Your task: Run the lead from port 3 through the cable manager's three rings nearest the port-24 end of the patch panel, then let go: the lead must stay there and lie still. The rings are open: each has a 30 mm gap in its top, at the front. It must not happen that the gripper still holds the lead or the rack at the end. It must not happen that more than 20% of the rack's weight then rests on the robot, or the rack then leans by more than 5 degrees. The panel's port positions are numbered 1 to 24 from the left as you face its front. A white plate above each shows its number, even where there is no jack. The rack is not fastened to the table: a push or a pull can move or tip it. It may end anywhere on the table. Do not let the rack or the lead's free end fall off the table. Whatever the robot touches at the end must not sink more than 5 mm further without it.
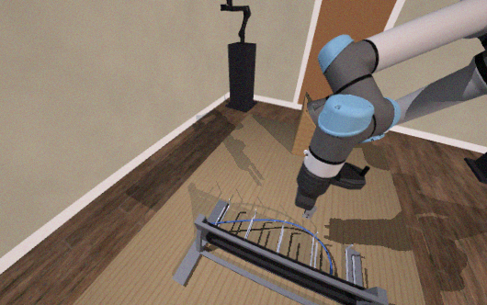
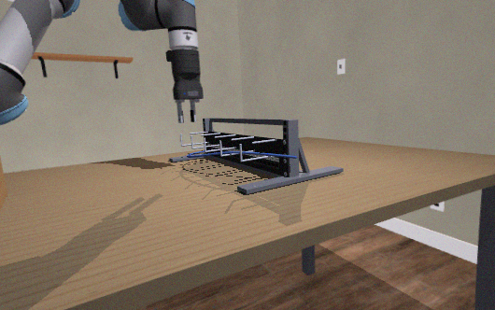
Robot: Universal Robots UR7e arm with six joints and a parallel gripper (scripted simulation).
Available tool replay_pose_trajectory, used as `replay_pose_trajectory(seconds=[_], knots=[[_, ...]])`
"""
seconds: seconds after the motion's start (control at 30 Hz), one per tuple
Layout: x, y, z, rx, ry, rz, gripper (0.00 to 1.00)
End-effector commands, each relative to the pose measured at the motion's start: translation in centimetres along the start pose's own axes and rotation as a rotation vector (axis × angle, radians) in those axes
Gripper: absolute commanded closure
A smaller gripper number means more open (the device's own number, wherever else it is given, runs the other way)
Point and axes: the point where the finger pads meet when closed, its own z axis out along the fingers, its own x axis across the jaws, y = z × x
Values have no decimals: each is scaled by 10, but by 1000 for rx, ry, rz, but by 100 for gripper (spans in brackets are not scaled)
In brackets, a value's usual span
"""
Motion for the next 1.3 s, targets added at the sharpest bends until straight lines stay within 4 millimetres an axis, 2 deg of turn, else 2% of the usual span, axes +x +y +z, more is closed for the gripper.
replay_pose_trajectory(seconds=[0.0,1.0,1.27], knots=[[0,0,3,-1,1,0,33],[1,-1,77,-1,1,0,33],[1,-1,87,-1,1,0,33]])
